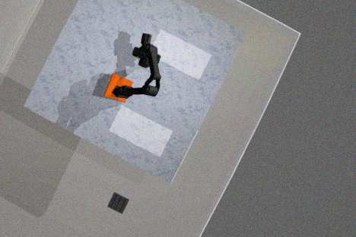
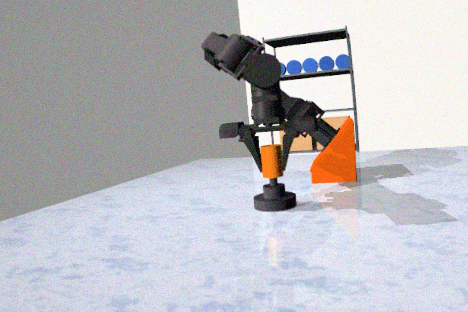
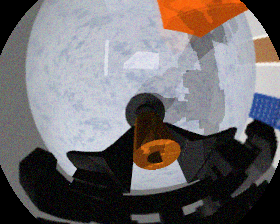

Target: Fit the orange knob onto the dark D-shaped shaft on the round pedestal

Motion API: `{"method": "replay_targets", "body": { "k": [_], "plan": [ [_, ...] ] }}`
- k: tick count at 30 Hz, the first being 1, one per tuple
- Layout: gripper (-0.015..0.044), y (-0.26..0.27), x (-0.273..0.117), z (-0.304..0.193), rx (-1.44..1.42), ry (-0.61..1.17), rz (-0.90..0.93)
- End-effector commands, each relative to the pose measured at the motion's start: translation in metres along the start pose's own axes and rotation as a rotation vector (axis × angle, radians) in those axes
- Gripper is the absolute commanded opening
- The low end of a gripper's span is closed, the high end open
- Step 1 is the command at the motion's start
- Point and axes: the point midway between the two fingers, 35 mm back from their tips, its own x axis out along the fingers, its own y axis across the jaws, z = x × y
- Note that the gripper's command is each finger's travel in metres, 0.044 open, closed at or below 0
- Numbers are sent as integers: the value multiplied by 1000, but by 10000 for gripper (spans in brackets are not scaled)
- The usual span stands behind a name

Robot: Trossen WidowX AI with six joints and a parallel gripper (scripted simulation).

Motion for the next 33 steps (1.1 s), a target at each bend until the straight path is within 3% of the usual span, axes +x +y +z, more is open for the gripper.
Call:
{"method": "replay_targets", "body": {
  "k": [1, 9, 33],
  "plan": [
    [0, 0, -3, -1, -1, 2, 2],
    [0, 0, -4, -1, 182, 3, 2],
    [0, 2, -2, 0, 1850, 4, -1]
  ]
}}
